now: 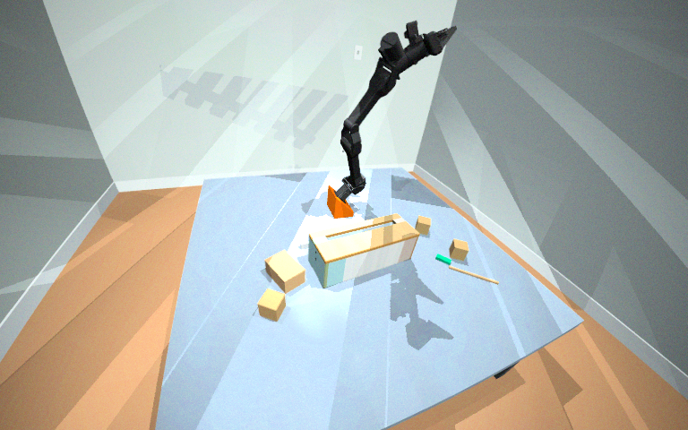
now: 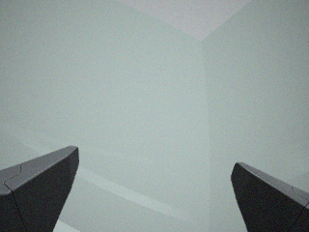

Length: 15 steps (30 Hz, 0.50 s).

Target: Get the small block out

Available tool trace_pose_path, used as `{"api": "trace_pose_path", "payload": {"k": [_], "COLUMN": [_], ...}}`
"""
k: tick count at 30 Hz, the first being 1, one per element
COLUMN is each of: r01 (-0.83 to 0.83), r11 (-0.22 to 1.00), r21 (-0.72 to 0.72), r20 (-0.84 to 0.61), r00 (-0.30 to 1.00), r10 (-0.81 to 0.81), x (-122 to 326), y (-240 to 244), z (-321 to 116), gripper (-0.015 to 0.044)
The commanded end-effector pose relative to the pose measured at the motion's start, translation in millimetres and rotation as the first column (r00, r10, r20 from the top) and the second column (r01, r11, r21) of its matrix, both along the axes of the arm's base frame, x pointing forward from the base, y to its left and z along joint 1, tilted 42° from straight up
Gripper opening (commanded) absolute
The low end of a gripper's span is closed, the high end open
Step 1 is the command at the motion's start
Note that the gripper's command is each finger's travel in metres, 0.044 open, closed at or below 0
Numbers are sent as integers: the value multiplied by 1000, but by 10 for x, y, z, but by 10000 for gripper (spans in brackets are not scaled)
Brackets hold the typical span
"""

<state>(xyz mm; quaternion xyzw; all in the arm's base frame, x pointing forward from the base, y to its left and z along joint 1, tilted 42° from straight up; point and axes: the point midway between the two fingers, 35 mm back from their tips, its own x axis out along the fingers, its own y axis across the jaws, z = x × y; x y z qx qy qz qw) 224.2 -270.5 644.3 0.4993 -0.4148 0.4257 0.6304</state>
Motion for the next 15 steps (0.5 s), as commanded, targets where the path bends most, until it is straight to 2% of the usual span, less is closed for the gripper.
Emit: {"api": "trace_pose_path", "payload": {"k": [1, 10, 15], "r01": [2, 133, 354], "r11": [1000, 983, 900], "r21": [-2, -129, -254], "r20": [2, 113, 272], "r00": [1000, 987, 919], "r10": [-2, -119, -284], "x": [-10, -554, -1190], "y": [6, 386, 866], "z": [5, 240, 418], "gripper": [400, 400, 400]}}
